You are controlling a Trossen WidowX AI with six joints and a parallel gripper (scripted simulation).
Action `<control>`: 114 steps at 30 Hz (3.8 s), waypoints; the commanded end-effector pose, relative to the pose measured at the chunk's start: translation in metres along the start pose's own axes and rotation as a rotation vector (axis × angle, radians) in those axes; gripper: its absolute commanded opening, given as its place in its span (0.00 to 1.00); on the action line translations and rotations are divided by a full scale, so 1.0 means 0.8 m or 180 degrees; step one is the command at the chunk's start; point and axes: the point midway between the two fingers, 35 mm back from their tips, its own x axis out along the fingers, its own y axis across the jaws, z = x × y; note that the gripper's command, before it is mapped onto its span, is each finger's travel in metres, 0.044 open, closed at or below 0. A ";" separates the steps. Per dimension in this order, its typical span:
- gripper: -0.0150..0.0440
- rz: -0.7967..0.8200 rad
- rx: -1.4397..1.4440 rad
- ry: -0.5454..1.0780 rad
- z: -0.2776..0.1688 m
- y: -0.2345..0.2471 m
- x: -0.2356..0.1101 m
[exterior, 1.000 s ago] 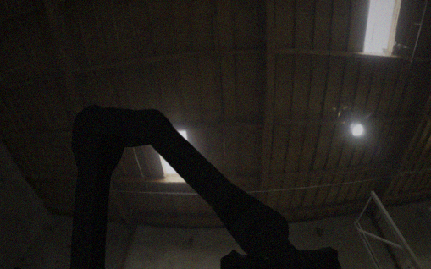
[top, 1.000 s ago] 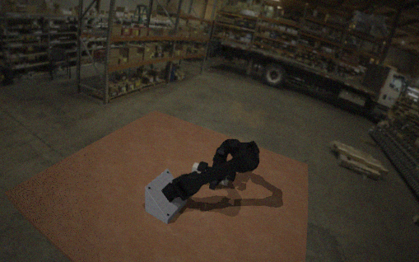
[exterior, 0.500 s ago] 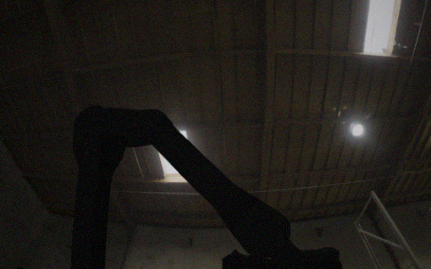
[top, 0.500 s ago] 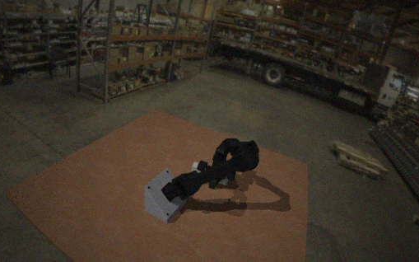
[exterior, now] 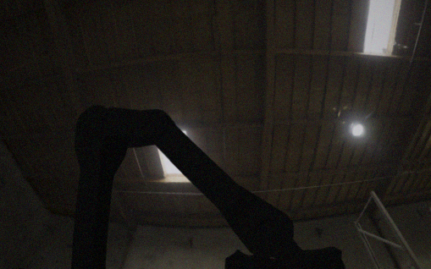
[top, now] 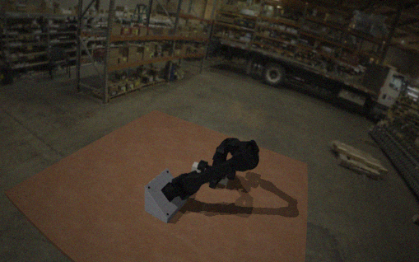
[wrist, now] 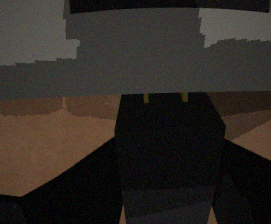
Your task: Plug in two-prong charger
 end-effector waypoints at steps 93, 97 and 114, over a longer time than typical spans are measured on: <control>0.25 -0.0014 0.0009 0.0002 0.025 -0.002 -0.001; 0.25 -0.0014 0.0009 0.0002 0.024 -0.002 0.000; 0.25 -0.0014 0.0009 0.0002 0.022 -0.001 0.002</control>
